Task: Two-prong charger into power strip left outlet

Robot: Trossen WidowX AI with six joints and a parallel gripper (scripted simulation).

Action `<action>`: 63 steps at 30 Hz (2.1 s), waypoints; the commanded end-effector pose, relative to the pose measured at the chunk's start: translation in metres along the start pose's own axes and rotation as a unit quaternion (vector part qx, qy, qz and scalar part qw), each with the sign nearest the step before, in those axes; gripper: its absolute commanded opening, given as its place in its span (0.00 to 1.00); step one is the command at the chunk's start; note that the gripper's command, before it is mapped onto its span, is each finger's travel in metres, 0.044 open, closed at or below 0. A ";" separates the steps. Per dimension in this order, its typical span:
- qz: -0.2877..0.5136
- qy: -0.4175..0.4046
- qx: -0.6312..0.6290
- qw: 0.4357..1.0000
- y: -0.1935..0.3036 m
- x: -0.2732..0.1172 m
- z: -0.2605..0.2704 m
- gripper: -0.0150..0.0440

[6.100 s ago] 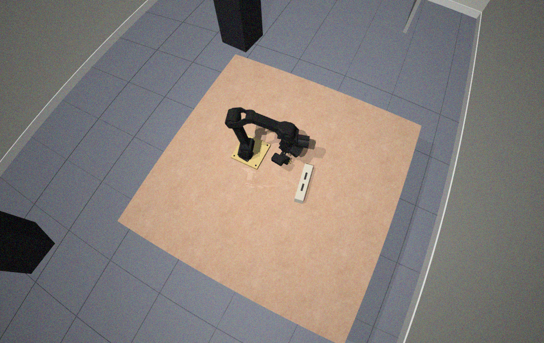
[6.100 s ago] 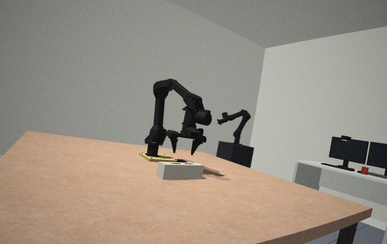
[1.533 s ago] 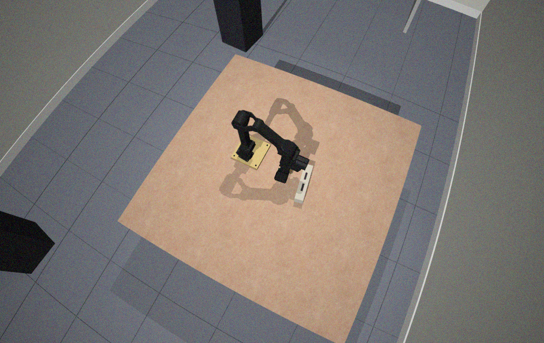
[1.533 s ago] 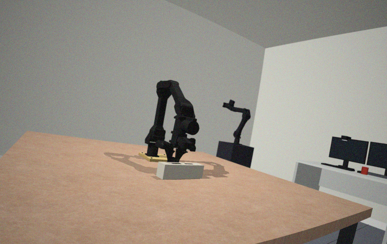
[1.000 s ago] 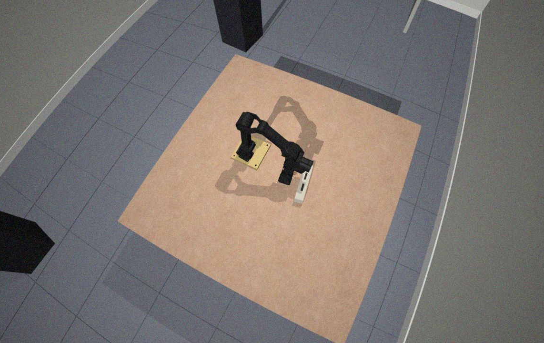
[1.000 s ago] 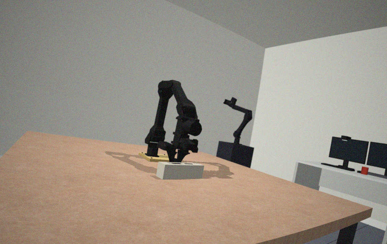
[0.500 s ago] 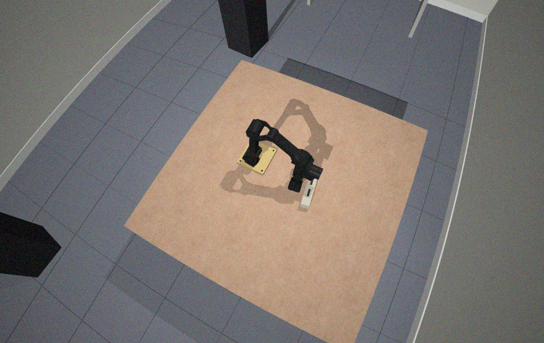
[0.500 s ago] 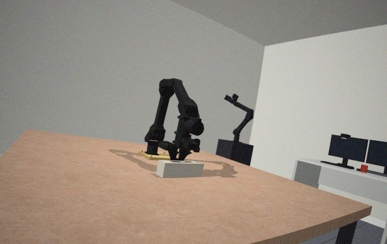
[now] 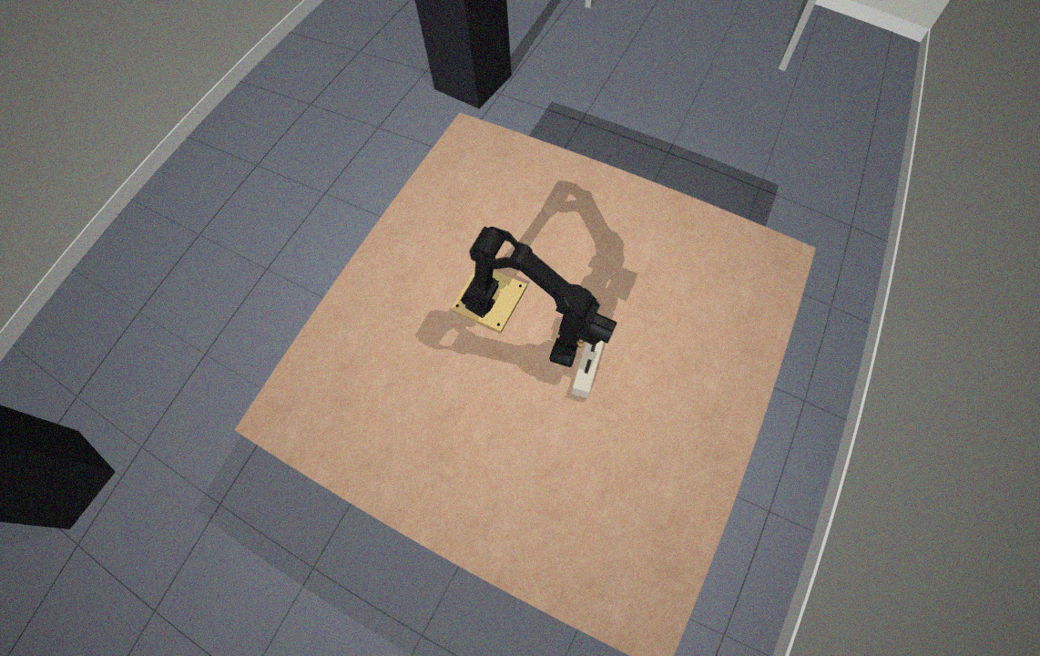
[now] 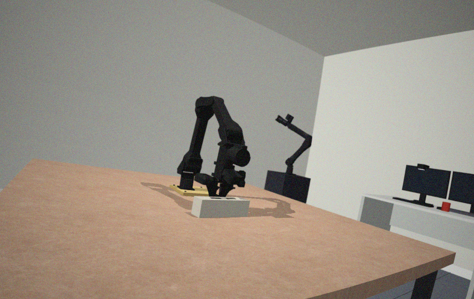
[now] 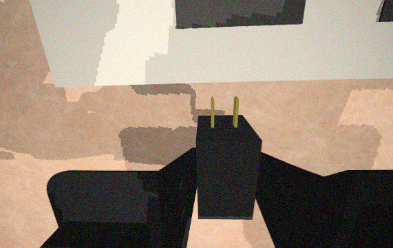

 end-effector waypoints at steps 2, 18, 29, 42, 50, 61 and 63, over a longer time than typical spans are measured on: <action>0.000 0.002 -0.002 1.000 -0.001 0.001 -0.001 0.25; 0.000 0.002 -0.002 1.000 -0.004 0.001 0.000 0.25; 0.000 0.002 -0.002 1.000 -0.006 0.001 0.001 0.25; 0.000 0.002 -0.002 1.000 -0.009 0.001 0.001 0.25; 0.000 0.002 -0.002 1.000 -0.010 0.001 0.002 0.25; 0.000 0.002 -0.002 1.000 -0.013 0.001 0.002 0.25; 0.000 0.002 -0.002 1.000 -0.014 0.001 0.003 0.25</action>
Point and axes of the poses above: the point midway between the two fingers, 35 mm back from their tips, its own x axis out along the fingers, its own z axis across the jaws, y = z × x, the point moved 5 cm from there along -x, back along the fingers, and after that the axes turned 14 degrees about x, right-handed, at the moved point
